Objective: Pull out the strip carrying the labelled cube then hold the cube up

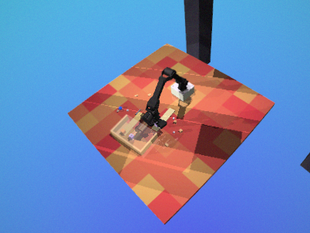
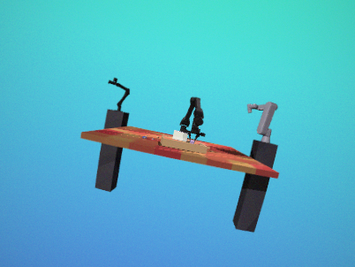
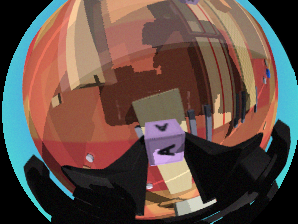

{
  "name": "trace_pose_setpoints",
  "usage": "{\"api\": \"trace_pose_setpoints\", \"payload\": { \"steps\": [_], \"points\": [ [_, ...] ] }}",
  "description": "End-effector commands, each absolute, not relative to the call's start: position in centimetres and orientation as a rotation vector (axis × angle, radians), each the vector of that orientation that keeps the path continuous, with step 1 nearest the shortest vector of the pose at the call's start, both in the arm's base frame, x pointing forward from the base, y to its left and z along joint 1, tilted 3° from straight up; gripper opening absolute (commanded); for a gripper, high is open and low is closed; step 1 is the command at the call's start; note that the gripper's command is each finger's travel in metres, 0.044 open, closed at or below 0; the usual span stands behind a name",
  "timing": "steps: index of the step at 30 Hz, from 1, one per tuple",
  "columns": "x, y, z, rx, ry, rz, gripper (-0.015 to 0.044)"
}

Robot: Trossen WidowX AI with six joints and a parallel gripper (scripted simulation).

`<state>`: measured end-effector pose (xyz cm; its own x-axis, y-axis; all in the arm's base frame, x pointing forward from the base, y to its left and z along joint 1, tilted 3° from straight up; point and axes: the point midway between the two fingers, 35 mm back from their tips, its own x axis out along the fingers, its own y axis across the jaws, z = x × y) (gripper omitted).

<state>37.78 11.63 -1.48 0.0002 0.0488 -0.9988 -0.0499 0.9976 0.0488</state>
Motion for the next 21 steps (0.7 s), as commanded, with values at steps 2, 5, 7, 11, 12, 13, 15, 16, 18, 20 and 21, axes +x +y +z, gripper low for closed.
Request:
{"api": "trace_pose_setpoints", "payload": {
  "steps": [2,5,7,11,12,13,15,16,18,20,21],
  "points": [
    [35.9,11.0,-0.1,-0.004,1.571,0.077,0.0],
    [34.7,10.6,0.5,-0.004,1.572,0.077,0.0],
    [34.2,10.4,0.8,-0.004,1.572,0.077,0.0],
    [33.9,10.3,0.8,-0.004,1.573,0.076,0.0],
    [33.6,10.2,0.8,-0.004,1.573,0.076,0.0],
    [33.3,10.1,0.8,-0.004,1.573,0.076,0.0],
    [32.6,9.9,0.8,-0.004,1.574,0.076,0.0],
    [32.2,9.8,0.8,-0.004,1.574,0.076,0.0],
    [31.5,9.6,0.8,-0.005,1.575,0.076,0.0],
    [30.8,9.4,0.8,-0.005,1.575,0.076,0.0],
    [30.5,9.2,0.8,-0.005,1.576,0.076,0.0]
  ]
}}
